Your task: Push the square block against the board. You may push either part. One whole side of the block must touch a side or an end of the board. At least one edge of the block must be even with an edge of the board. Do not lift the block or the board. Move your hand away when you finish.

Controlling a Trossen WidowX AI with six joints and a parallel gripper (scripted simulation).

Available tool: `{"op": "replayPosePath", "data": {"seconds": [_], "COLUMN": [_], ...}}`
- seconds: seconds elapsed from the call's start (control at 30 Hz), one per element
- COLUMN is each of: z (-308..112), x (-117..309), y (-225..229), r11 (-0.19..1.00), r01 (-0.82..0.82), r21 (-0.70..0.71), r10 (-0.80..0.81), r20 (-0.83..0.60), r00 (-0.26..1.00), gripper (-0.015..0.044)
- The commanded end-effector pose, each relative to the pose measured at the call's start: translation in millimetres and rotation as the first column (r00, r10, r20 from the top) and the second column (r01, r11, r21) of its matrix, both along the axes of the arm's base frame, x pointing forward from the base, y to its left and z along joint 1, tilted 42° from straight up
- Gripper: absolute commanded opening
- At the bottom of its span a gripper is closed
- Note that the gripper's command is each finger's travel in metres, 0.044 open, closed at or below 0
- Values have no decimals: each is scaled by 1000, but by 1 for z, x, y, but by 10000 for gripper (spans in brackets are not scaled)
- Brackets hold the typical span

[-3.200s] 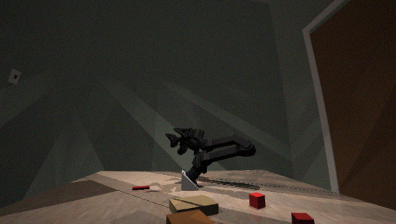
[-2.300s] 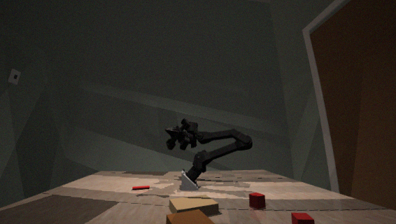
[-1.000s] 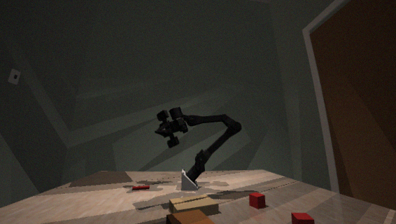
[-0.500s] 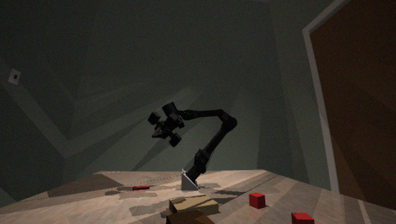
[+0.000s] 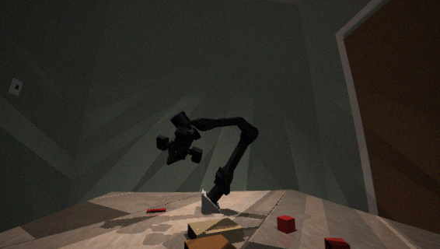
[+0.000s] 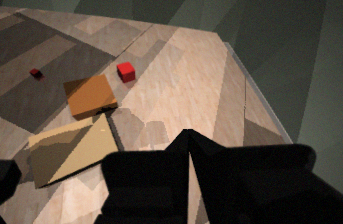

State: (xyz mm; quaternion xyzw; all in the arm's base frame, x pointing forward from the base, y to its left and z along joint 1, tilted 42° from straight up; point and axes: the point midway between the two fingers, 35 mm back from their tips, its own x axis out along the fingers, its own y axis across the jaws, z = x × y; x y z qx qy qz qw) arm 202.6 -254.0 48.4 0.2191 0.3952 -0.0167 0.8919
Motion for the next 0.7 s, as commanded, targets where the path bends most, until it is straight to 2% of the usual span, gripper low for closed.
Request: {"op": "replayPosePath", "data": {"seconds": [0.0, 0.37, 0.67], "z": [-4, -19, -32], "x": [14, 50, 75], "y": [6, 32, 59], "r11": [992, 905, 793], "r01": [38, 182, 345], "r21": [116, 384, 503], "r10": [-32, -81, -84], "r20": [-57, -263, -471], "r00": [998, 961, 878], "gripper": [0, 0, 0]}}
